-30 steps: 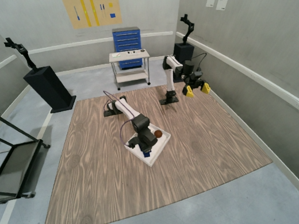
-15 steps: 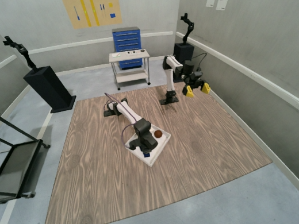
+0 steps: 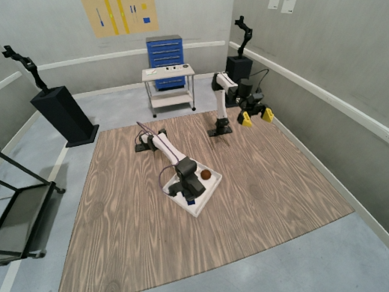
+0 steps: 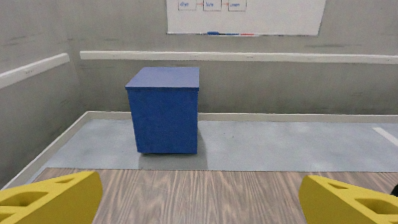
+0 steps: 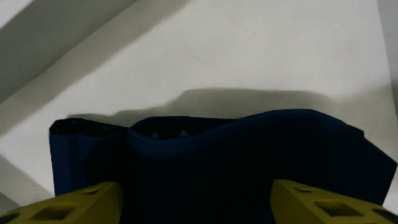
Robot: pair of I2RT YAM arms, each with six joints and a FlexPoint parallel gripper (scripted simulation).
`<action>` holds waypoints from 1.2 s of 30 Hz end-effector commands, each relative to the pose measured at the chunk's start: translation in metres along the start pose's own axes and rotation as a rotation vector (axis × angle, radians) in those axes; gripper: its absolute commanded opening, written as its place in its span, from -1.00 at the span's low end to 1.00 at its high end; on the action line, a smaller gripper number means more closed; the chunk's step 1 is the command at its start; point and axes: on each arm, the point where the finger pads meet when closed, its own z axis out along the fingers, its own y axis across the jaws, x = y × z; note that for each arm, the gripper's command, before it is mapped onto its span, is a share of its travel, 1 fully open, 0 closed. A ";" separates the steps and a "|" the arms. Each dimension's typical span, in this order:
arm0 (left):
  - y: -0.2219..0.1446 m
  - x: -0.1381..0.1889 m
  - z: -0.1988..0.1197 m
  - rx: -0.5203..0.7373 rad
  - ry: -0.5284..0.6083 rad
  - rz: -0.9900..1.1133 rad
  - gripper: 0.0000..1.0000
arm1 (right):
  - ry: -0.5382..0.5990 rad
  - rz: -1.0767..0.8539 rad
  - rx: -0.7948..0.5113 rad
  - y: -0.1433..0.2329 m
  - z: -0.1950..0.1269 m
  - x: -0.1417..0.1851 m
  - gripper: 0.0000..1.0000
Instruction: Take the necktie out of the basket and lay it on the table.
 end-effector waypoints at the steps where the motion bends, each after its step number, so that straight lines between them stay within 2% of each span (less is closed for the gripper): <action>1: 0.000 0.000 0.000 0.000 0.000 0.000 1.00 | 0.013 0.018 -0.036 0.009 0.002 -0.003 0.52; 24: 0.000 0.000 0.000 0.000 0.000 0.000 1.00 | 0.013 0.018 -0.029 0.007 0.004 -0.003 0.52; 36: 0.000 0.000 0.000 0.000 0.000 0.000 1.00 | 0.013 0.018 -0.029 0.008 0.024 -0.003 0.52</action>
